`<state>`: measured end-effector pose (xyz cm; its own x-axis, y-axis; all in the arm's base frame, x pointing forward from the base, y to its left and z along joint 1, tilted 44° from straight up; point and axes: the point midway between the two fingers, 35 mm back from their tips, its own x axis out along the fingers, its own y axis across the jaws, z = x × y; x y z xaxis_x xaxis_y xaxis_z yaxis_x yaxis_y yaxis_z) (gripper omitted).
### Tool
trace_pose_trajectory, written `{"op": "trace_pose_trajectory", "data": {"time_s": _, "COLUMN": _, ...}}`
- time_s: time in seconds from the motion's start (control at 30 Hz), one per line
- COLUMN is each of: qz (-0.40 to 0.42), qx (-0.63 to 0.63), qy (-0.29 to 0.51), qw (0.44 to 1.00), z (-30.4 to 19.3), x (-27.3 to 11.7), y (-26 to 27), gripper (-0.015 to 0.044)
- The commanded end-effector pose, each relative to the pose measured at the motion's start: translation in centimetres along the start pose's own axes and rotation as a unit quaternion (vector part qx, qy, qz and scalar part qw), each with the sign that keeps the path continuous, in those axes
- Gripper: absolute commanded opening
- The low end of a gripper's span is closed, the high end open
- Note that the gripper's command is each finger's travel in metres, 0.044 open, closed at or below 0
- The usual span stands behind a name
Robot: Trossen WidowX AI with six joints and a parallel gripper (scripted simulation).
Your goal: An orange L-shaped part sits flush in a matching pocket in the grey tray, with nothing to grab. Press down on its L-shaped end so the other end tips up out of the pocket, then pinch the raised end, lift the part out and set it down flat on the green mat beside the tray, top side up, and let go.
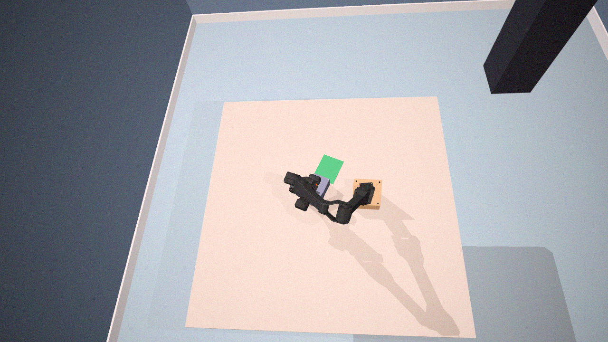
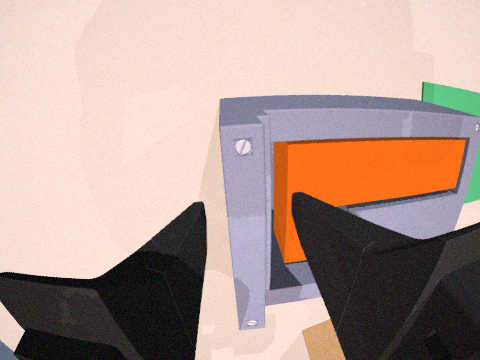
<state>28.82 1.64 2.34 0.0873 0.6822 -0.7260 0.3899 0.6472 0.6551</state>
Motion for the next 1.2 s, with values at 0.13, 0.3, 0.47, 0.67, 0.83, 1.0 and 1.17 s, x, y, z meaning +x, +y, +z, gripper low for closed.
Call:
{"op": "trace_pose_trajectory", "data": {"time_s": 0.13, "qz": 0.002, "qx": 0.006, "qy": 0.004, "qw": 1.000, "z": -0.1, "x": 1.5, "y": -0.1, "gripper": 0.0180}}
{"op": "trace_pose_trajectory", "data": {"time_s": 0.3, "qz": 0.002, "qx": 0.006, "qy": 0.004, "qw": 1.000, "z": -0.2, "x": 2.3, "y": -0.1, "gripper": 0.0180}}
{"op": "trace_pose_trajectory", "data": {"time_s": 0.47, "qz": 0.002, "qx": 0.006, "qy": 0.004, "qw": 1.000, "z": -0.2, "x": 2.9, "y": -0.1, "gripper": 0.0180}}
{"op": "trace_pose_trajectory", "data": {"time_s": 0.67, "qz": 0.002, "qx": 0.006, "qy": 0.004, "qw": 1.000, "z": -0.2, "x": 2.9, "y": -0.1, "gripper": 0.0180}}
{"op": "trace_pose_trajectory", "data": {"time_s": 0.83, "qz": 0.002, "qx": 0.006, "qy": 0.004, "qw": 1.000, "z": -0.2, "x": 2.9, "y": -0.1, "gripper": 0.0180}}
{"op": "trace_pose_trajectory", "data": {"time_s": 1.0, "qz": 0.002, "qx": 0.006, "qy": 0.004, "qw": 1.000, "z": -0.2, "x": 2.9, "y": -0.1, "gripper": 0.0180}}
{"op": "trace_pose_trajectory", "data": {"time_s": 1.17, "qz": 0.005, "qx": 0.000, "qy": 0.002, "qw": 1.000, "z": -0.1, "x": 2.7, "y": 0.2, "gripper": 0.0180}}
